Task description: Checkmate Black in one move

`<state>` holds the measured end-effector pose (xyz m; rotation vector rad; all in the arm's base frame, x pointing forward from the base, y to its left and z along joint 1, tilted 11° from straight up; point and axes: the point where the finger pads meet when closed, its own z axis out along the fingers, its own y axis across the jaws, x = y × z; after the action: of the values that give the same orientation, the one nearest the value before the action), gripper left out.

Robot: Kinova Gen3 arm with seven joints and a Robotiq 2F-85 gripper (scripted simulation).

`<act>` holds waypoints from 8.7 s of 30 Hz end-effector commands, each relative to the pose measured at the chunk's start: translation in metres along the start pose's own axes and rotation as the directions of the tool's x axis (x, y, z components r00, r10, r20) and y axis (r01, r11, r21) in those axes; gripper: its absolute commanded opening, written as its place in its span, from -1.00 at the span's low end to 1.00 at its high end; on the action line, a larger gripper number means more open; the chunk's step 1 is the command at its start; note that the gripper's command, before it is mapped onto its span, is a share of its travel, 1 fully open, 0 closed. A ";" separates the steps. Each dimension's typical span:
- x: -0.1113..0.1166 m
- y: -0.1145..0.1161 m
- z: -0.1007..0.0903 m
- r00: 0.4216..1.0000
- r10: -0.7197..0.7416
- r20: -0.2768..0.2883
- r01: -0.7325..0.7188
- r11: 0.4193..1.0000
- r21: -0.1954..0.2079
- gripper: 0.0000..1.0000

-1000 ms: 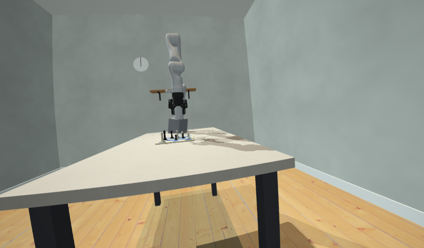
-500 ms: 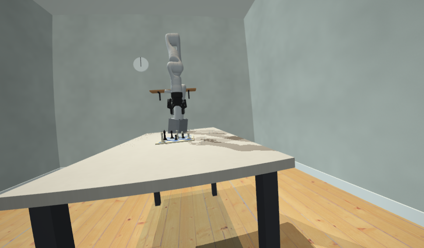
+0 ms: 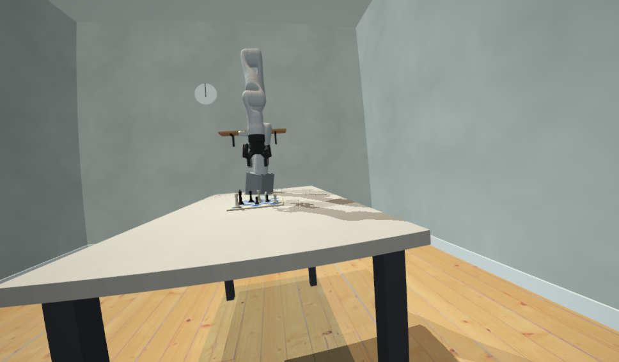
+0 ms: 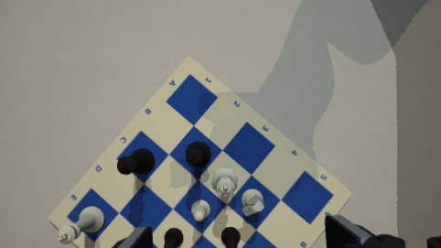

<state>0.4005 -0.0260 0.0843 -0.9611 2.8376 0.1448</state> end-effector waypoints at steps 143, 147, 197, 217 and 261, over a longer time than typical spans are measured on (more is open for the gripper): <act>0.010 -0.004 0.032 0.038 -0.999 -0.006 0.999 0.038 0.020 -0.18; 0.010 -0.004 0.033 0.038 -0.999 -0.006 0.999 0.037 0.020 -0.18; 0.009 -0.005 0.082 0.037 -0.999 -0.005 0.999 0.037 0.019 -0.18; 0.009 -0.005 0.084 0.037 -0.999 -0.005 0.999 0.037 0.019 -0.18; 0.009 -0.005 0.084 0.037 -0.999 -0.005 0.999 0.037 0.019 -0.18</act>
<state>0.4050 -0.0240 -0.0003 -2.6261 1.3599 -0.0613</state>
